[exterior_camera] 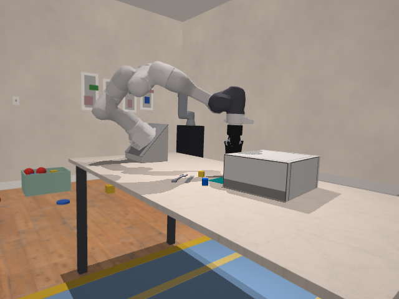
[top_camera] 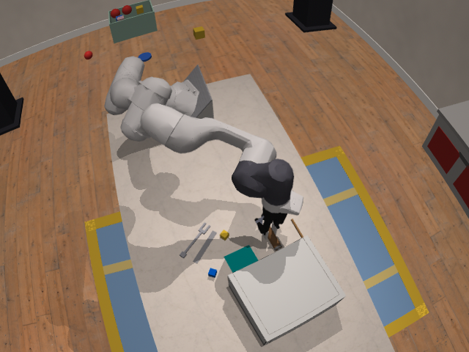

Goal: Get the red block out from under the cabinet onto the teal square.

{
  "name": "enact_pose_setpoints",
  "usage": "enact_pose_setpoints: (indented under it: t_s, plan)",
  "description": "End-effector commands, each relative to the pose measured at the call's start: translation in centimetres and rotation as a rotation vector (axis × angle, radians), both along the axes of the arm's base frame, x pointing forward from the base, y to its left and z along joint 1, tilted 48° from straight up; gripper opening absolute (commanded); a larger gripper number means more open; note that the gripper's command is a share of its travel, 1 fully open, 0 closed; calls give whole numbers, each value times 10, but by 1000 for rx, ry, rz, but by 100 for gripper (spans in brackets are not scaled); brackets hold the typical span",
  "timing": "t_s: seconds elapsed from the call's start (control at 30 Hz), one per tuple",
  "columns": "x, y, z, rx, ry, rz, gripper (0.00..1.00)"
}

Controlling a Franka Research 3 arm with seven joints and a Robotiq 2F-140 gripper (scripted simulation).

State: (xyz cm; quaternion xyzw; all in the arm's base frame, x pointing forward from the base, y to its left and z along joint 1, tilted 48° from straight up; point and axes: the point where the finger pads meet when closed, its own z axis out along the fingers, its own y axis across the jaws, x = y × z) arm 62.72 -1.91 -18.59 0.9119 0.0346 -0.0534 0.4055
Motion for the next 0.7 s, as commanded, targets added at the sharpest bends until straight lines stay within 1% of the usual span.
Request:
enact_pose_setpoints:
  t_s: [0.0, 0.5, 0.57, 0.67]
  plan:
    - [4, -2, 5, 2, 1, 11, 0]
    - [9, -31, 37, 3, 12, 21, 0]
    - [9, -31, 37, 3, 12, 21, 0]
    - [10, -37, 43, 4, 15, 23, 0]
